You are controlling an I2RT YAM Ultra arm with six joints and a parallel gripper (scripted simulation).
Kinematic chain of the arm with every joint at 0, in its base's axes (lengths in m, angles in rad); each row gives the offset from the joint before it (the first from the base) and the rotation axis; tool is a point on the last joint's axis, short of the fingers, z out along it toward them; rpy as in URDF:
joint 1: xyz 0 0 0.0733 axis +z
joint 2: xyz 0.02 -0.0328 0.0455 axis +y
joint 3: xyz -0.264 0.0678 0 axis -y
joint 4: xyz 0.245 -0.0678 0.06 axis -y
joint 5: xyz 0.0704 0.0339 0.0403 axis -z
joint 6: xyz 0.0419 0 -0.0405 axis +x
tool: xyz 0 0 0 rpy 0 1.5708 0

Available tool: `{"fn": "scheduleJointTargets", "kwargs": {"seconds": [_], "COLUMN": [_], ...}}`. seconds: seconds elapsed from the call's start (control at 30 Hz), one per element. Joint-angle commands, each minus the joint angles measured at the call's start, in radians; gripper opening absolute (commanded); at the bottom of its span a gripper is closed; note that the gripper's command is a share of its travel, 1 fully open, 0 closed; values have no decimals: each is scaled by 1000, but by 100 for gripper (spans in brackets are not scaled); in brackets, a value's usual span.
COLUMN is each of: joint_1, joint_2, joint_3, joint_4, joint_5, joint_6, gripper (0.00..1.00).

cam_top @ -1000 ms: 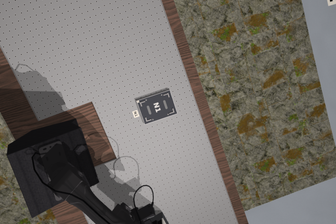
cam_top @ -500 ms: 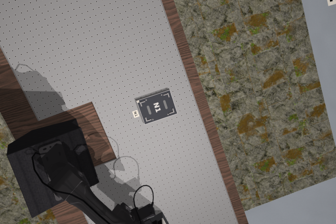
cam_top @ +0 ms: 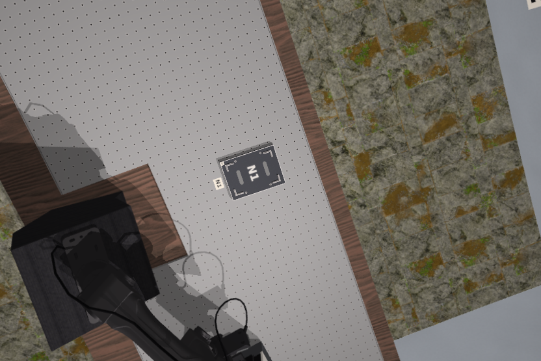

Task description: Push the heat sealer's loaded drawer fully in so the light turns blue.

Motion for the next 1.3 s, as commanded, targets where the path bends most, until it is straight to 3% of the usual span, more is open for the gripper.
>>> {"fn": "scheduleJointTargets", "kwargs": {"seconds": [0.0, 0.3, 1.27], "joint_1": [1, 9, 4], "joint_2": [22, 18, 18], "joint_3": [70, 32, 32], "joint_4": [-36, -4, -4], "joint_5": [47, 56, 57], "joint_6": [11, 15, 15], "gripper": [0, 0, 0]}}
